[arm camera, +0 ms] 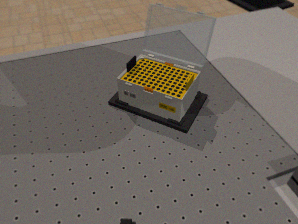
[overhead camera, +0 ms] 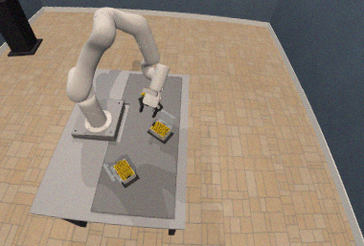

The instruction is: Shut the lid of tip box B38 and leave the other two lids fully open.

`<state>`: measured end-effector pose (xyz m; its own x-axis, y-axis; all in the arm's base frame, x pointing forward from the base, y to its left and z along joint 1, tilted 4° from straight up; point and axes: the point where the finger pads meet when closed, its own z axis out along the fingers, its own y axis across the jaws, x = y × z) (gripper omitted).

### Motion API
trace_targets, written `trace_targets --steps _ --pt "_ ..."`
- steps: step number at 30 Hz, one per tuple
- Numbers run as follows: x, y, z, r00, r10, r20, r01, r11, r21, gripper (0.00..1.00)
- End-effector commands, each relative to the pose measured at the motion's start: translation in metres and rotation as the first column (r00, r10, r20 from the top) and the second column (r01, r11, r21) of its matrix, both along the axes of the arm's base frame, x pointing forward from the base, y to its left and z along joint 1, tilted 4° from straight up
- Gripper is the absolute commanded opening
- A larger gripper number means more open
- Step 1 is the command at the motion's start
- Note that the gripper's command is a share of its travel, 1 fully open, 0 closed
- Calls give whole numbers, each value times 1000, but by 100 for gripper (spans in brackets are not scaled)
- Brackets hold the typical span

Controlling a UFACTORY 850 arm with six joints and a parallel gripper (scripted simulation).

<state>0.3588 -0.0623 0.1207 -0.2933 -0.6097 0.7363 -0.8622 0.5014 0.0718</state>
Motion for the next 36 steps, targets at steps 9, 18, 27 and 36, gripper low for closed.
trace_targets --steps 9,18,27,36 --pt "-29 -45 3 938 347 12 -348 937 26 100" --pt "-55 -82 5 794 608 22 -608 792 46 100" --pt "-62 -92 6 632 774 33 -774 630 60 100" --pt "-62 -92 6 376 925 52 -925 372 72 100"
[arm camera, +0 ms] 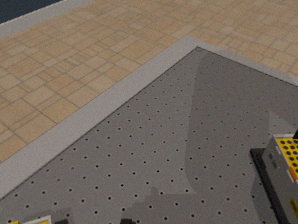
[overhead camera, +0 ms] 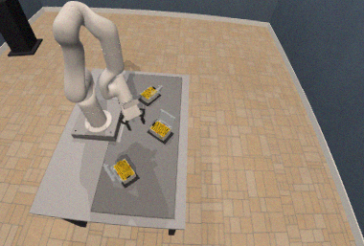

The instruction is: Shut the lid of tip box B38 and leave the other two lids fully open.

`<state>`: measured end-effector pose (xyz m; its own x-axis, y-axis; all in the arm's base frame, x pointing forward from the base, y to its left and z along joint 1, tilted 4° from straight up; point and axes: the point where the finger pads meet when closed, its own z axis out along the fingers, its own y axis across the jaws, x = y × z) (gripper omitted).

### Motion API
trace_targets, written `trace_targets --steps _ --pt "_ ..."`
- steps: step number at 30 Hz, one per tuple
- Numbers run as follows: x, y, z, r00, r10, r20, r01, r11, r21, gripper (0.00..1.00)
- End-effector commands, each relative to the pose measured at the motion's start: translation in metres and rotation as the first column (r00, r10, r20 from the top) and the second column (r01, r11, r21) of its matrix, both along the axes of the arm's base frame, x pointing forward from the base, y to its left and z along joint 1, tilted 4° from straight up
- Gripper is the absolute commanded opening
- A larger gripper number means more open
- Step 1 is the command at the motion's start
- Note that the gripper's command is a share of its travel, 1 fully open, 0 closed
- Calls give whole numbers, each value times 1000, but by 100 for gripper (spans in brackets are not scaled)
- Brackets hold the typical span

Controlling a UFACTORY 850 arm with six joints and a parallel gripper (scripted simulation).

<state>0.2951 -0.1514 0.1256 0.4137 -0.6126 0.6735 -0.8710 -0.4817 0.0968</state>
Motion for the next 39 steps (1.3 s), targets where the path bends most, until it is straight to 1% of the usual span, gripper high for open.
trace_targets --steps 1,5,7,9,15,22,24,31,38,39 --pt "1 -3 1 981 192 29 -193 981 21 100" --pt "1 -3 1 947 320 31 -321 947 31 100" --pt "1 -3 1 947 320 31 -321 947 31 100" --pt "1 -3 1 924 382 33 -383 923 35 100" --pt "1 -4 1 830 557 39 -558 828 49 100" --pt "1 -4 1 679 732 50 -734 676 63 100" --pt "1 -4 1 679 732 50 -734 676 63 100" --pt "1 -4 1 492 868 64 -870 488 74 100" --pt "1 -4 1 279 957 79 -959 272 82 100" --pt "1 -4 1 265 961 80 -962 259 83 100"
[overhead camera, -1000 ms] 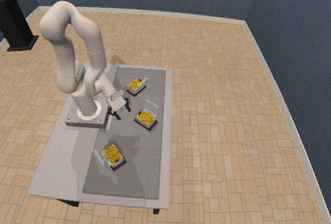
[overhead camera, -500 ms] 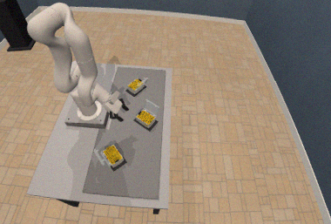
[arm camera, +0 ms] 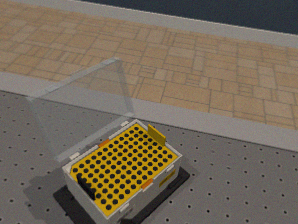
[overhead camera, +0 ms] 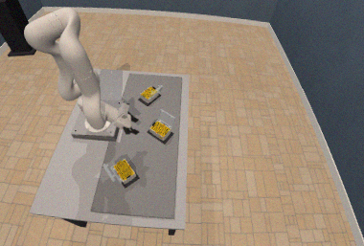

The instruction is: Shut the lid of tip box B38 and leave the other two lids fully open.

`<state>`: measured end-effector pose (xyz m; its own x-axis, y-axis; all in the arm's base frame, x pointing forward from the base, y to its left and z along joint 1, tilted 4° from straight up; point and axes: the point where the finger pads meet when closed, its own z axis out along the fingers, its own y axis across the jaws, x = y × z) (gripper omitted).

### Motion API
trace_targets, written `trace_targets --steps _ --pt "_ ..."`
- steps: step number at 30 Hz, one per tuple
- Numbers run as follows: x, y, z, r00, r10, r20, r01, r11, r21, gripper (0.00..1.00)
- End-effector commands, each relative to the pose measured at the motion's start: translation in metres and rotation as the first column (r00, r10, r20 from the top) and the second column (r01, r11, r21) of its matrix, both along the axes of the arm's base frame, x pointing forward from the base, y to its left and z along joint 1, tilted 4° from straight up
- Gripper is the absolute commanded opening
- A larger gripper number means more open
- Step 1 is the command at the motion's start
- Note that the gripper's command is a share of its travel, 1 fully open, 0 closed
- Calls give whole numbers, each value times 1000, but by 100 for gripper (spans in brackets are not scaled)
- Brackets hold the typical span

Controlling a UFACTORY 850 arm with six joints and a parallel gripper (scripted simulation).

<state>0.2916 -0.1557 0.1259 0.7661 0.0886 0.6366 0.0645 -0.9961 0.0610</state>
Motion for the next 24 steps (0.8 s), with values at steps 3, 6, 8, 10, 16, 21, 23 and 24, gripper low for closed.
trace_targets --steps 3,6,8,10,16,21,23,24 --pt "5 1 1 985 175 13 -175 982 76 100" --pt "5 1 1 985 175 13 -175 982 76 100" --pt "5 1 1 985 175 13 -175 982 76 100" --pt "4 1 -4 985 175 13 -175 982 76 100" --pt "2 0 -34 985 175 13 -175 982 76 100" --pt "1 0 -49 985 175 13 -175 982 76 100" --pt "0 0 -59 985 175 13 -175 982 76 100" --pt "0 0 -64 985 175 13 -175 982 76 100"
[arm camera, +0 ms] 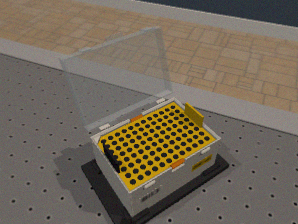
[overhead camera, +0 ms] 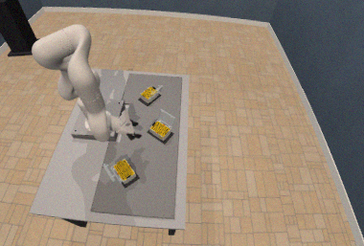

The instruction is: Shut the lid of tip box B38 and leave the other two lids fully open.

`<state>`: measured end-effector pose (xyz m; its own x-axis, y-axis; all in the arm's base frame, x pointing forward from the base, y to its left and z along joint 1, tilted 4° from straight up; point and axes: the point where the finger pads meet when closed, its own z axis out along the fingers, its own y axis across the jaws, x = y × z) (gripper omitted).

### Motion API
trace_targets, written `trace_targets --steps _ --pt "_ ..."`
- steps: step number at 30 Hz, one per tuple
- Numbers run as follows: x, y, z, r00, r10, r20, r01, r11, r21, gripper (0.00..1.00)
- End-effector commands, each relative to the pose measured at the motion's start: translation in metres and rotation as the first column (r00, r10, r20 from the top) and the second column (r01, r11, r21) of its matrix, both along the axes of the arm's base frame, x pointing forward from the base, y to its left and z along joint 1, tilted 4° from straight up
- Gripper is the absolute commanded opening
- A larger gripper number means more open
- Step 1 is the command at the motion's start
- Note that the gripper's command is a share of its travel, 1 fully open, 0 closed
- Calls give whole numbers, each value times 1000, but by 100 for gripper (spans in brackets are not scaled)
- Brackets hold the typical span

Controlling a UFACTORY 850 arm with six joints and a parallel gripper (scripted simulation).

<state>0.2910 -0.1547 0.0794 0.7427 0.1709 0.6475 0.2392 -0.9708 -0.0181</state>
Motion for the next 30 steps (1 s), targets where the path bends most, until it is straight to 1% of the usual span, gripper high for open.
trace_targets --steps 1,10,12,23,30 --pt "0 -1 -23 1000 -1 6 1 1000 -3 100" --pt "-4 -1 -68 1000 -1 6 1 1000 -3 100" --pt "-4 -1 -68 1000 -1 6 1 1000 -3 100" --pt "-8 -1 -122 1000 -1 6 1 1000 -3 100" --pt "-8 -1 -122 1000 -1 6 1 1000 -3 100"
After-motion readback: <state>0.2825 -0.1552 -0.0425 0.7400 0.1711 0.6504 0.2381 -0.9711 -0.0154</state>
